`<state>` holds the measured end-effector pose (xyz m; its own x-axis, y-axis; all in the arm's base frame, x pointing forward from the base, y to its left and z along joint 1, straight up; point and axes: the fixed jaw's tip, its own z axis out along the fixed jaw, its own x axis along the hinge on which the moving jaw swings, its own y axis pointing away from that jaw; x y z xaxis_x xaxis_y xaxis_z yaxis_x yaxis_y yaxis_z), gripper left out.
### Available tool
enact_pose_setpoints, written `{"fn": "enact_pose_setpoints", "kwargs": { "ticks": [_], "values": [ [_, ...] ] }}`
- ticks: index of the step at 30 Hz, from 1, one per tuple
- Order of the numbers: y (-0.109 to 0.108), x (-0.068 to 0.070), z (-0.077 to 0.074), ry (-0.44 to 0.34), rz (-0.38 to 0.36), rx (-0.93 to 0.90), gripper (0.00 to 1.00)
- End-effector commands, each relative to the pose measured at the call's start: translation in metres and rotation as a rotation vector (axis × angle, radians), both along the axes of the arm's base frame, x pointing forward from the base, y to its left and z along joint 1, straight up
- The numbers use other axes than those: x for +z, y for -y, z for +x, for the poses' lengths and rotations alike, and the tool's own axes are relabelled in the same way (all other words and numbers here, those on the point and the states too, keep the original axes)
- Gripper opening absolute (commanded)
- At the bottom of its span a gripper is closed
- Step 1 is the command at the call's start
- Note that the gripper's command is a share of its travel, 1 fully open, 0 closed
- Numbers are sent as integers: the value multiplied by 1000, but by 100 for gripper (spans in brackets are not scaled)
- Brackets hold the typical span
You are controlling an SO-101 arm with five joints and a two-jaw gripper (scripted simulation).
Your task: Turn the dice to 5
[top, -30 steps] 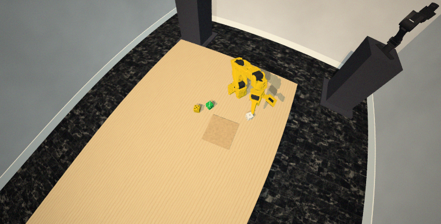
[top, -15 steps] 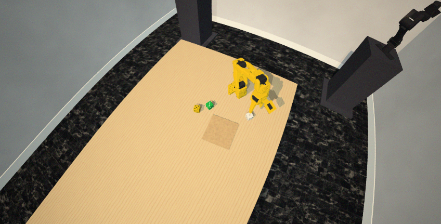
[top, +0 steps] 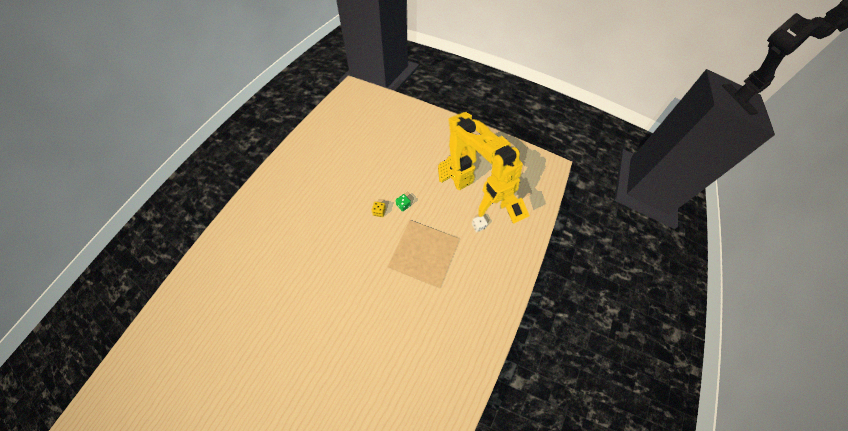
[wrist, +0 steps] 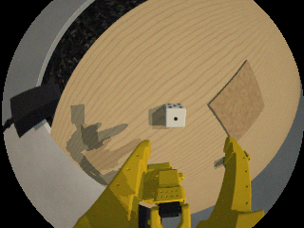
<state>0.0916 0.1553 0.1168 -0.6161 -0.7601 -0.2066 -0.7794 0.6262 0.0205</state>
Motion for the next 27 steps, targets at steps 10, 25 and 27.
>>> {"fn": "enact_pose_setpoints", "kwargs": {
  "ticks": [10,25,27],
  "values": [
    [-3,4,0,5,18,-12,35],
    [2,-41,-3,-156,-238,-13,35],
    [5,-50,-5,-187,-287,-13,35]
  ]
}}
